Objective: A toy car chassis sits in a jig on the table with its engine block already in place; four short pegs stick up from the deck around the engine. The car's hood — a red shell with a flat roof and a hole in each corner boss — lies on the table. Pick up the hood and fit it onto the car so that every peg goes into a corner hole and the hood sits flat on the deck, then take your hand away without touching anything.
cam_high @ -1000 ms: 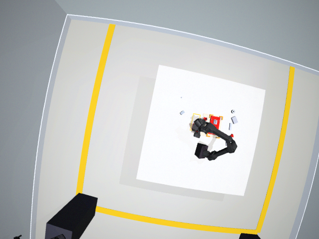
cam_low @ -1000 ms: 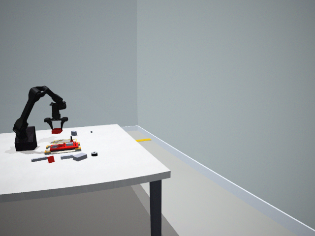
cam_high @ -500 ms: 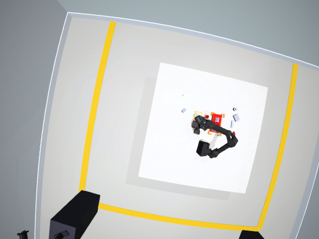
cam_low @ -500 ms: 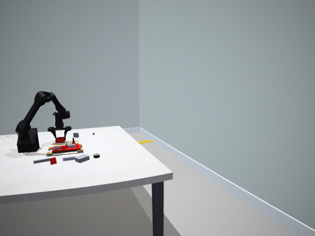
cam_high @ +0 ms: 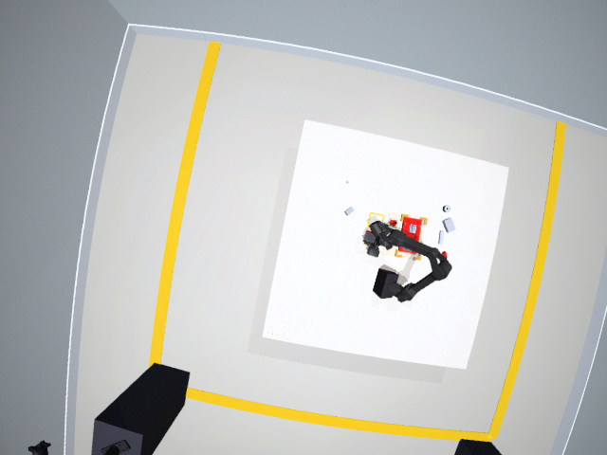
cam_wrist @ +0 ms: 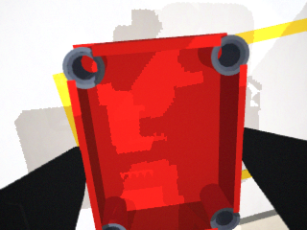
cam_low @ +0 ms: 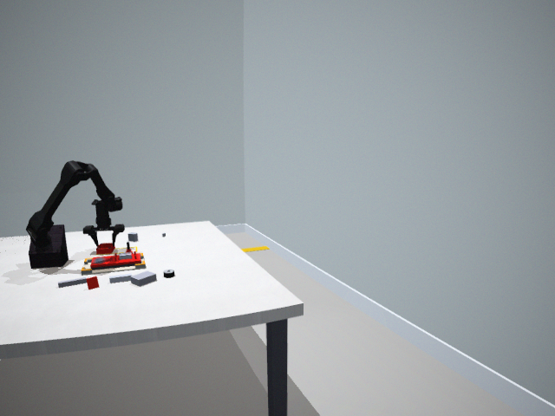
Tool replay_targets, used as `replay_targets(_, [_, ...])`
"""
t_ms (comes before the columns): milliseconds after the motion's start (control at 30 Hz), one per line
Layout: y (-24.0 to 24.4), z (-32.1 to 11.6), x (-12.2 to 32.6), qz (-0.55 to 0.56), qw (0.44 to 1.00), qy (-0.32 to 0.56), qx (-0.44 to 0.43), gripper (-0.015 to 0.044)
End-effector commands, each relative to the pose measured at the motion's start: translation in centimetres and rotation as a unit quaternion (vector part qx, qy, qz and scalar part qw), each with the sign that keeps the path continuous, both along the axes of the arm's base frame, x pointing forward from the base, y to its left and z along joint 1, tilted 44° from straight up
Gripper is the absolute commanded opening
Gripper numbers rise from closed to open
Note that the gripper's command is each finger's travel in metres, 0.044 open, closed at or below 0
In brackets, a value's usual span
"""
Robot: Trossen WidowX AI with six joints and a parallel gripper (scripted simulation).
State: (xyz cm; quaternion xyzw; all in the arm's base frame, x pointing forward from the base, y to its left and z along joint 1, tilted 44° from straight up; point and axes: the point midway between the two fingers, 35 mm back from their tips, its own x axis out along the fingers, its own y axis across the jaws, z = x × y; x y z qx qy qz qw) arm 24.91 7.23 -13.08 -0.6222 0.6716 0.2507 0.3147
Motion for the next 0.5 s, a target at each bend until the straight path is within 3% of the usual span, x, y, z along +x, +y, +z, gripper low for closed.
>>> replay_targets(0, [0.01, 0.0, 0.0, 0.0, 1.0, 0.0, 0.0, 0.0131])
replay_targets(367, [0.01, 0.0, 0.0, 0.0, 1.0, 0.0, 0.0, 0.042])
replay_targets(467, [0.01, 0.0, 0.0, 0.0, 1.0, 0.0, 0.0, 0.044])
